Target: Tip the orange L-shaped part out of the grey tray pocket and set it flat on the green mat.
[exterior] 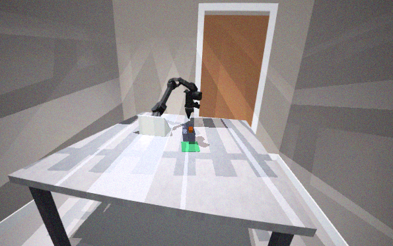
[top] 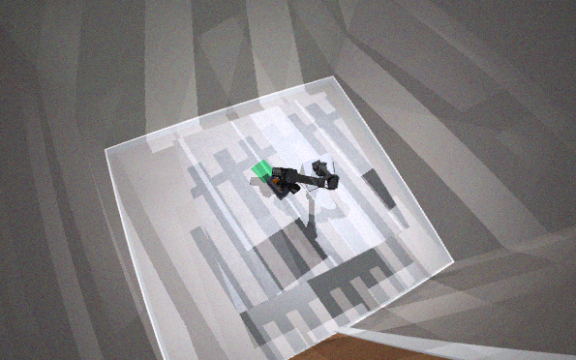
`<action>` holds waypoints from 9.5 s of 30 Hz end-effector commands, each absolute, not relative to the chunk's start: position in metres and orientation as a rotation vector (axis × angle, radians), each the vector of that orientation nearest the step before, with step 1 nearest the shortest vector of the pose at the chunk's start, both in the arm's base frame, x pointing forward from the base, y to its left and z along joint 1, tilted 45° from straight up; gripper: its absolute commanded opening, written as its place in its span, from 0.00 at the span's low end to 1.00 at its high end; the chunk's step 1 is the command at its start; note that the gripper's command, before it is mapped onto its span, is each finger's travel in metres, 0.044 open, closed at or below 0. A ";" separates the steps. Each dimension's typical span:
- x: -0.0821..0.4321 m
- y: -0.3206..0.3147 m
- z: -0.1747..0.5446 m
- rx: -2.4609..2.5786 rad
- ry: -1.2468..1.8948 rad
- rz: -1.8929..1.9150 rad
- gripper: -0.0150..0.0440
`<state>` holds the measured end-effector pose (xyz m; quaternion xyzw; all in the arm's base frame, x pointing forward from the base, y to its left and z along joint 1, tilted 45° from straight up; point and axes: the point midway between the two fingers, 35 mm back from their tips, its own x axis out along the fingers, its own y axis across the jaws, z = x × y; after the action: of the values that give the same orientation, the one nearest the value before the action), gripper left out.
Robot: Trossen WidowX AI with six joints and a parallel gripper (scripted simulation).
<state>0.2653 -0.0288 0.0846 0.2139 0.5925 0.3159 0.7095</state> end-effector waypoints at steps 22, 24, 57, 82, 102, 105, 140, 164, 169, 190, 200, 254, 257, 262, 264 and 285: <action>0.265 -0.029 0.085 0.475 1.315 0.701 0.56; 0.265 -0.029 0.085 0.475 1.315 0.701 0.56; 0.292 -0.085 0.039 1.680 1.653 -0.507 0.73; 0.297 -0.054 0.007 1.681 1.653 -0.505 0.73; 0.300 -0.031 -0.016 1.682 1.654 -0.503 0.73; 0.300 -0.030 -0.016 1.683 1.654 -0.503 0.73; 0.299 -0.044 -0.003 1.678 1.653 -0.504 0.25; 0.294 -0.070 0.023 1.680 1.653 -0.506 0.25; 0.293 -0.075 0.029 1.680 1.653 -0.506 0.25; 0.290 -0.095 0.049 1.680 1.653 -0.507 0.25; 0.291 -0.104 0.043 1.679 1.653 -0.508 0.25; 0.311 -0.207 -0.072 1.672 1.645 -0.511 0.25; 0.311 -0.204 -0.075 1.672 1.645 -0.511 0.25; 0.312 -0.198 -0.081 1.673 1.645 -0.511 0.25; 0.312 -0.196 -0.083 1.673 1.645 -0.511 0.25; 0.316 -0.173 -0.107 1.674 1.645 -0.509 0.25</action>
<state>0.3162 -0.1784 -0.1025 0.6467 0.6393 -0.1982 0.3658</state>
